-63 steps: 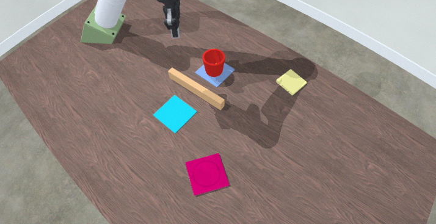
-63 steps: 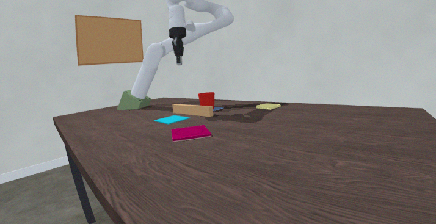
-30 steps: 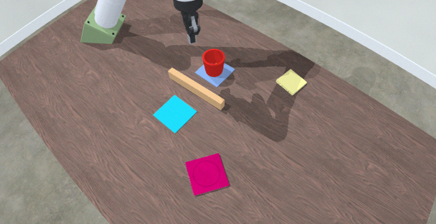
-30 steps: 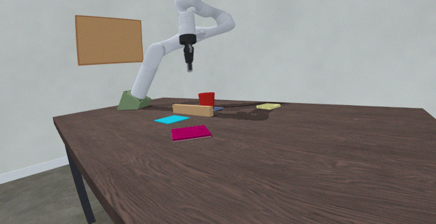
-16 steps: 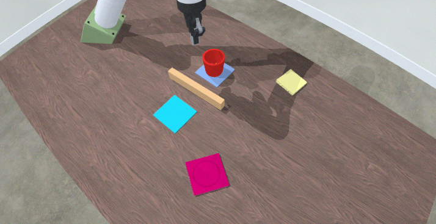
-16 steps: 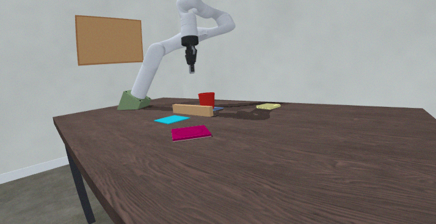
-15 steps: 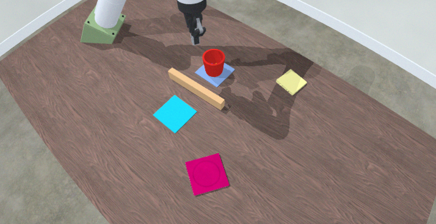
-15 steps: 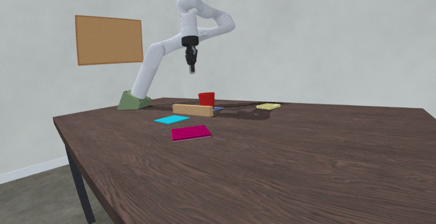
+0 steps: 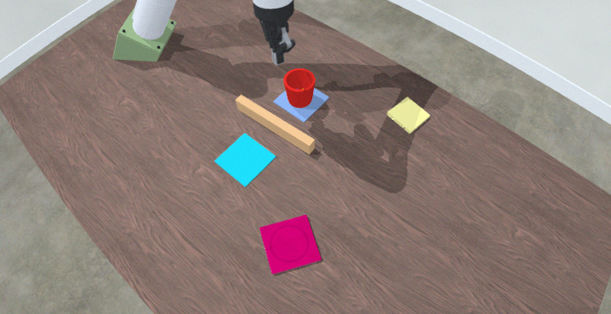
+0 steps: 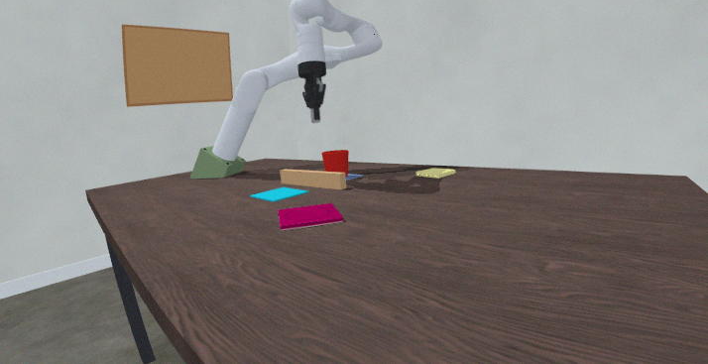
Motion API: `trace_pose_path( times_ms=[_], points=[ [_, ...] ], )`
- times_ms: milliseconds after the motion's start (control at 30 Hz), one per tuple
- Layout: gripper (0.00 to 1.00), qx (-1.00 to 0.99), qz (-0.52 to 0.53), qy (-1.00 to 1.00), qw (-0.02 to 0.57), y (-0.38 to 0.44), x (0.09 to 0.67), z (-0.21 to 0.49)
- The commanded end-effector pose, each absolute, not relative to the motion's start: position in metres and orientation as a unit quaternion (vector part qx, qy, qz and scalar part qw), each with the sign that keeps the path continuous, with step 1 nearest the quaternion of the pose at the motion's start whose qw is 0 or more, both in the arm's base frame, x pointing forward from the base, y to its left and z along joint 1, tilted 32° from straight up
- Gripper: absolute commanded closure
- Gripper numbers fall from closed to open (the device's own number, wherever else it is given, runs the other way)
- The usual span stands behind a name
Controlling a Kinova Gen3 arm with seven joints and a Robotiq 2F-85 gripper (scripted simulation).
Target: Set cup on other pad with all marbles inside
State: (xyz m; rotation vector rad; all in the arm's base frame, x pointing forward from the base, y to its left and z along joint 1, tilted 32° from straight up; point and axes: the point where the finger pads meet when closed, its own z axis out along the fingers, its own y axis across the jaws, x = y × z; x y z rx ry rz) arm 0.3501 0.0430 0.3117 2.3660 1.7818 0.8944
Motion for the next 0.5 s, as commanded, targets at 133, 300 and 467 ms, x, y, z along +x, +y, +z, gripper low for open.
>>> trace_pose_path(
  times_ms=[133,300,467],
  points=[
    [1.00,0.751,0.289,0.594,0.031,0.048,0.355,0.311],
    [1.00,0.742,0.288,0.605,0.033,0.052,0.357,0.310],
    [1.00,0.733,0.287,0.615,0.035,0.056,0.359,0.309]
  ],
)
